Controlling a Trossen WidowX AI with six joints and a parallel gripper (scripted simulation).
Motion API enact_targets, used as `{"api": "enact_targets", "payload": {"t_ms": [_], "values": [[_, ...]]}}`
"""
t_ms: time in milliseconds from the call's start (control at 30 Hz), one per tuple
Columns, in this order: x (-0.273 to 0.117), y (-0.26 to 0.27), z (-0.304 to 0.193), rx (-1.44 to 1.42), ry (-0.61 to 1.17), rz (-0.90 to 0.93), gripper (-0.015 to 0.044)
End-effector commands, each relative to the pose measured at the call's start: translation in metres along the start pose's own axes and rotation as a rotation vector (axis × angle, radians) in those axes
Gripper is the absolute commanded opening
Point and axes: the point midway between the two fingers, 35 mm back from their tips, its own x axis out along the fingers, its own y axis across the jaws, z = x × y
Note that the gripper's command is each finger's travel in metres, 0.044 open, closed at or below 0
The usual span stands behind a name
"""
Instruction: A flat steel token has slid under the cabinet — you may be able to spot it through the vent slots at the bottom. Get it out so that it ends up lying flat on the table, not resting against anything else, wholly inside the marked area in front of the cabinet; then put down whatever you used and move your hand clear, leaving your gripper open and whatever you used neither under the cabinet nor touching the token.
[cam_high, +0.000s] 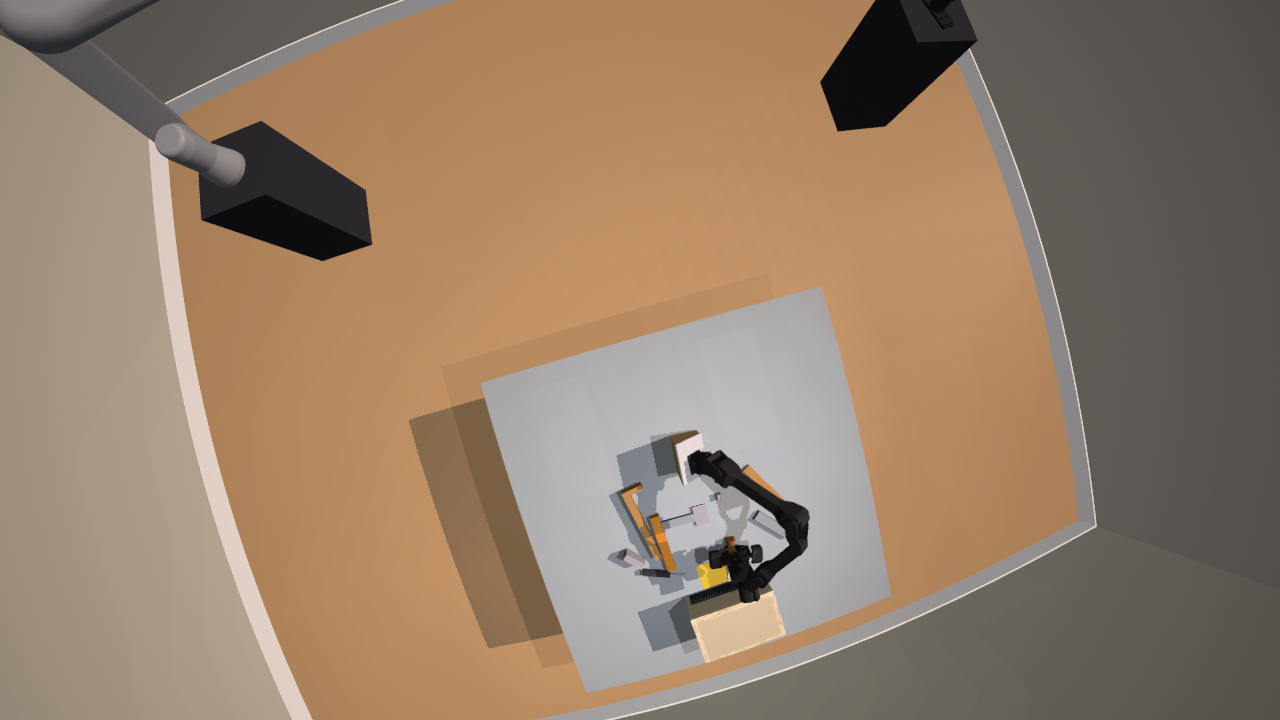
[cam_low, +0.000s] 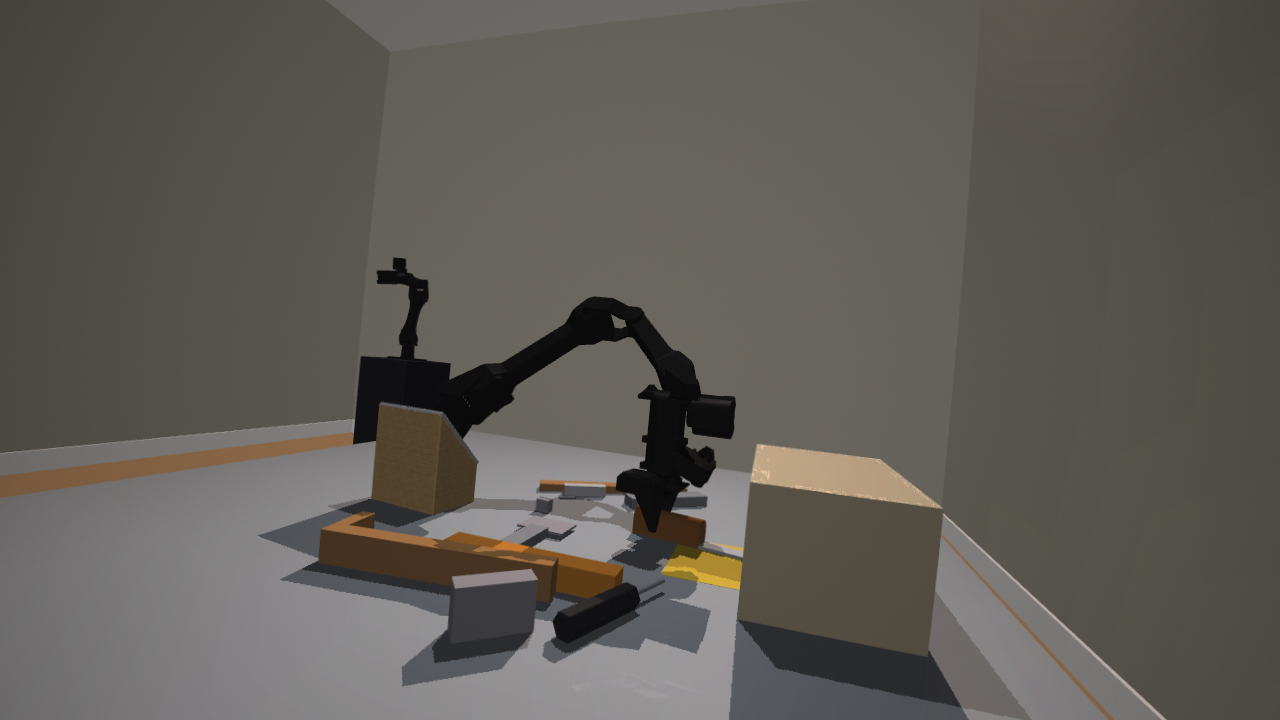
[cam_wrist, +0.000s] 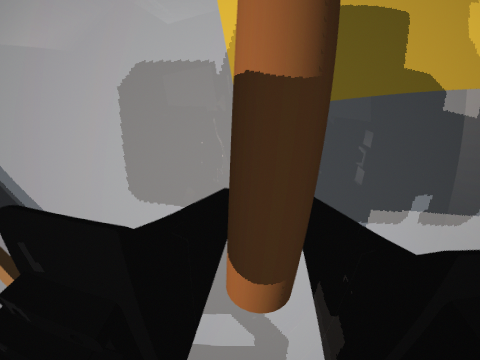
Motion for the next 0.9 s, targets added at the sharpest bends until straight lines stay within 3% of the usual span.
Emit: {"api": "enact_targets", "payload": {"t_ms": [0, 867], "values": [[0.001, -0.001, -0.005, 0.008, 0.003, -0.002, 0.0000], [0.001, 0.001, -0.031, 0.009, 0.004, -0.002, 0.0000]]}}
